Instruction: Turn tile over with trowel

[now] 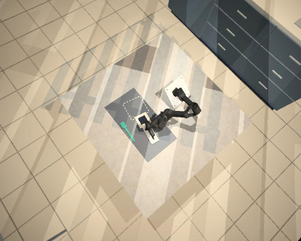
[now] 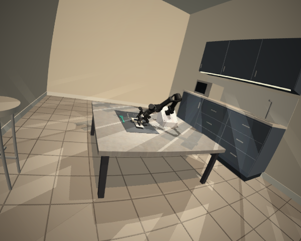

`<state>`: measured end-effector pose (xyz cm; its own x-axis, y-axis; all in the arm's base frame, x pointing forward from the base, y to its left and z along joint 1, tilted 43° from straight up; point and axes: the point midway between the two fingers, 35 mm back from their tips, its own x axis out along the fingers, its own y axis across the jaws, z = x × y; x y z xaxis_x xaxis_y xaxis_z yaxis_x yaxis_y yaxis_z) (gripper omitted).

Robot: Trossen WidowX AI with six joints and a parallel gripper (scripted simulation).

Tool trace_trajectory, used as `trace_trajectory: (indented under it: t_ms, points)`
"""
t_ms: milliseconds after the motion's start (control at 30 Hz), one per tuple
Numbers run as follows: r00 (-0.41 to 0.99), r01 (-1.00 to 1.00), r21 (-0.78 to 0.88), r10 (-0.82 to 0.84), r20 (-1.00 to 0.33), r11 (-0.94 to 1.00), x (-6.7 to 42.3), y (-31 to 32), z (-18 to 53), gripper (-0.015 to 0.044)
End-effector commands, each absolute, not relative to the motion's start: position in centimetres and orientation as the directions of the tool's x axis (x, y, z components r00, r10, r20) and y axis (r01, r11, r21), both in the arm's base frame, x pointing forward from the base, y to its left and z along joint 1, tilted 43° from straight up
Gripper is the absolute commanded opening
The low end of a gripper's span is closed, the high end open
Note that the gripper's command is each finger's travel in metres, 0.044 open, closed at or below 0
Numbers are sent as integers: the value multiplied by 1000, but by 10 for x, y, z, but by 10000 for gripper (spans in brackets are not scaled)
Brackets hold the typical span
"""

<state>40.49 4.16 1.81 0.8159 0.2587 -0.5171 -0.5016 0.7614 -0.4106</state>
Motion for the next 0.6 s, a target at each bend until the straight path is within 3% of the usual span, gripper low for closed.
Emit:
trace_trajectory:
  t_ms: [0,567]
  points:
    - [814,-493,-409,241,-529,768,400,31,9,0]
    - [808,-500,-427,229,-543,753,398,25,9,0]
